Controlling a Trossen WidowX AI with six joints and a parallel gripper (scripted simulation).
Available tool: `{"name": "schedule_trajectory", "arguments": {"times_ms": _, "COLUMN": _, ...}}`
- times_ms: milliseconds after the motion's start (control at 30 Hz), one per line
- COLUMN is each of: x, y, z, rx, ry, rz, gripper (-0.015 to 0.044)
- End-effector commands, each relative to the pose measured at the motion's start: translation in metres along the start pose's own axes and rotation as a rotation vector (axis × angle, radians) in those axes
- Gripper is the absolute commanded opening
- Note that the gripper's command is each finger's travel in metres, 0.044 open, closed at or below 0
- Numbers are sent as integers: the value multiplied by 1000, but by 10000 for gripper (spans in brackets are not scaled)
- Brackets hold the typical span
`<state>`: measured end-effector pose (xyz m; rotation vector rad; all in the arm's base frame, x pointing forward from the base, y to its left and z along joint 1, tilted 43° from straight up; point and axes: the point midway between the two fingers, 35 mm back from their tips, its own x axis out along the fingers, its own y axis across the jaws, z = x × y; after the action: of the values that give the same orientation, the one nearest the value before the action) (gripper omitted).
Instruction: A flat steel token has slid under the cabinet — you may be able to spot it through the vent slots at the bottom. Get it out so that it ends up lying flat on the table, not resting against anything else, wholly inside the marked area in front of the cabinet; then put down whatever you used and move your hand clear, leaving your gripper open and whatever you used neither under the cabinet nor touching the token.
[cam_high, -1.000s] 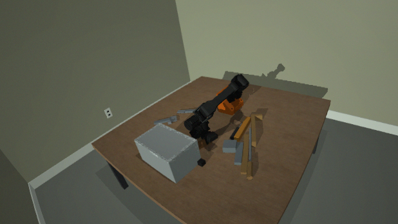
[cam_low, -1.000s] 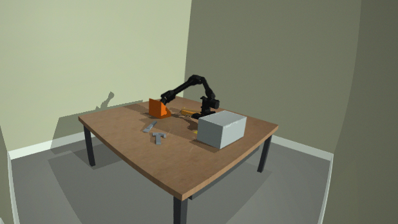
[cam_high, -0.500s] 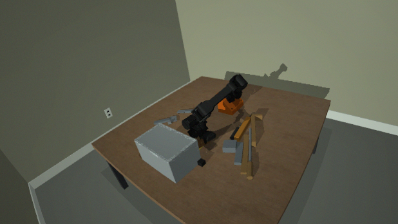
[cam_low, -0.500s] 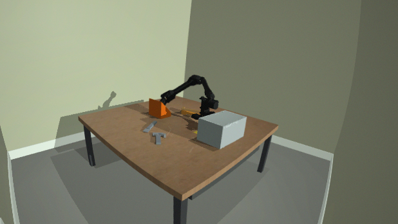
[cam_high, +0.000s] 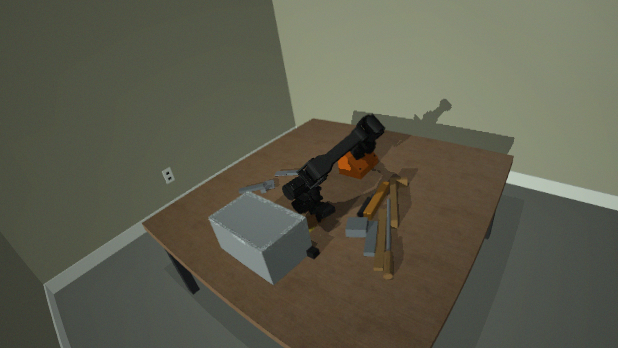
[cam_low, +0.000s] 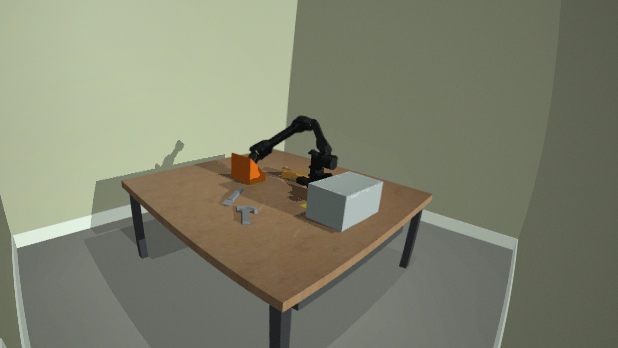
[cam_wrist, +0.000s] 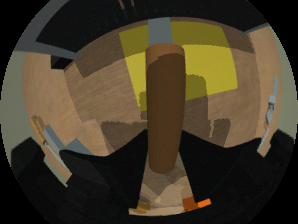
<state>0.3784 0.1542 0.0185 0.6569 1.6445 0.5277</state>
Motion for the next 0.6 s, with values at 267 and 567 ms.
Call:
{"name": "schedule_trajectory", "arguments": {"times_ms": 267, "x": 1, "y": -1, "z": -12, "rx": 1, "ry": 3, "rz": -4, "gripper": 0}}
{"name": "schedule_trajectory", "arguments": {"times_ms": 567, "x": 1, "y": 0, "z": -21, "rx": 1, "ry": 3, "rz": -4, "gripper": 0}}
